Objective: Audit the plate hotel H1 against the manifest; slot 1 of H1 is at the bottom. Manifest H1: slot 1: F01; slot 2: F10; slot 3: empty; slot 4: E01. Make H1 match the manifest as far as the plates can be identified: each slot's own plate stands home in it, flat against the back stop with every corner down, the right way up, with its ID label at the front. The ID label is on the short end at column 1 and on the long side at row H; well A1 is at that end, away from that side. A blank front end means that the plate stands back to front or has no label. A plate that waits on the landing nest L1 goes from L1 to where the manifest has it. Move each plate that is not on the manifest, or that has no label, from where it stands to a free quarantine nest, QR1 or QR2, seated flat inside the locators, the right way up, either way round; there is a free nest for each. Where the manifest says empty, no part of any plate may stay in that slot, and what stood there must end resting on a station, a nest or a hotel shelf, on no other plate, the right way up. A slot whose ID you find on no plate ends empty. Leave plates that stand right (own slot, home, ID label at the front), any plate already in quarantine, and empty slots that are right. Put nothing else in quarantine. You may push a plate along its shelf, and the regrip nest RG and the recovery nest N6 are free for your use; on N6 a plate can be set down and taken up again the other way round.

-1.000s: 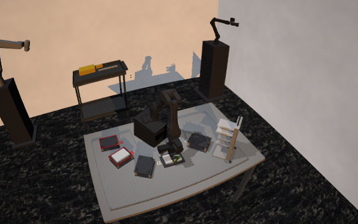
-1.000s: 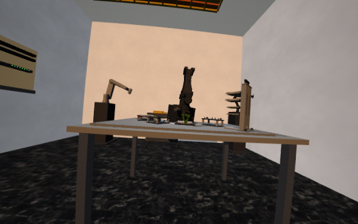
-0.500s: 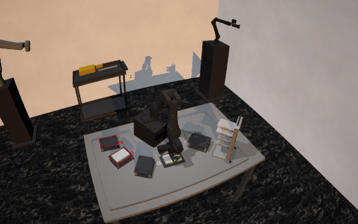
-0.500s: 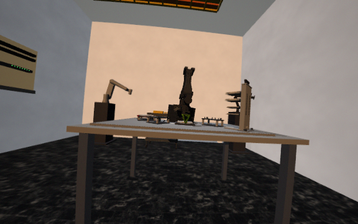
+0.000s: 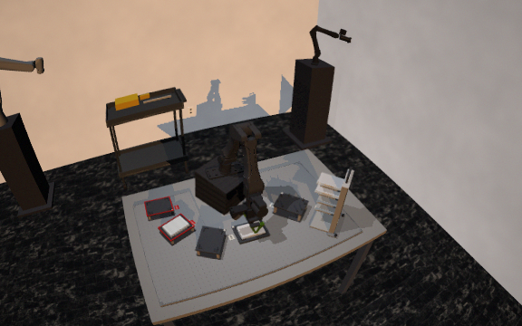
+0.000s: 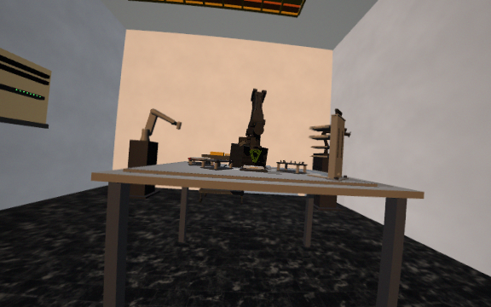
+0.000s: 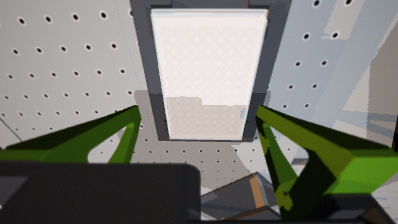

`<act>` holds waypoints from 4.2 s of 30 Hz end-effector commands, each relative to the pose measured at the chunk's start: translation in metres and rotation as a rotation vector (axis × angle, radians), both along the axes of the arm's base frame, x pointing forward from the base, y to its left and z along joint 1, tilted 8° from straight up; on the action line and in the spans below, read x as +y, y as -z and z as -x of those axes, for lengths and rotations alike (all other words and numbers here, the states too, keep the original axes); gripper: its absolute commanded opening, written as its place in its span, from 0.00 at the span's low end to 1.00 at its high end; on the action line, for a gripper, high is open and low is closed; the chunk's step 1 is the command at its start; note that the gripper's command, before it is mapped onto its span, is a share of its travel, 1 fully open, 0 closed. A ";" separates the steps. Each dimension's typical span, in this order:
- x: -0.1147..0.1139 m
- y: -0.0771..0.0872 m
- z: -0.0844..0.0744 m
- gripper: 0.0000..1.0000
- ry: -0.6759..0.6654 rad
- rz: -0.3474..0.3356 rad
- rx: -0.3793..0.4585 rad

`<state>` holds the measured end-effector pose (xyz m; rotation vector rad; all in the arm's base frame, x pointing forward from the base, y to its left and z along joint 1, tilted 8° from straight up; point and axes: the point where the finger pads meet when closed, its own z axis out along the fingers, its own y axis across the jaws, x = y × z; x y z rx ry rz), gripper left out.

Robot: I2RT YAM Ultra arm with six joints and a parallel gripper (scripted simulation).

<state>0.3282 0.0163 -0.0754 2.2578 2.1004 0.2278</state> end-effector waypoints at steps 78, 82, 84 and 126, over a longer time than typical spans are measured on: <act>-0.005 -0.033 0.008 1.00 -1.066 0.152 -0.053; -0.005 -0.033 0.008 1.00 -1.145 0.163 -0.058; -0.005 -0.033 0.008 1.00 -1.185 0.168 -0.061; -0.005 -0.033 0.008 1.00 -1.917 0.266 -0.108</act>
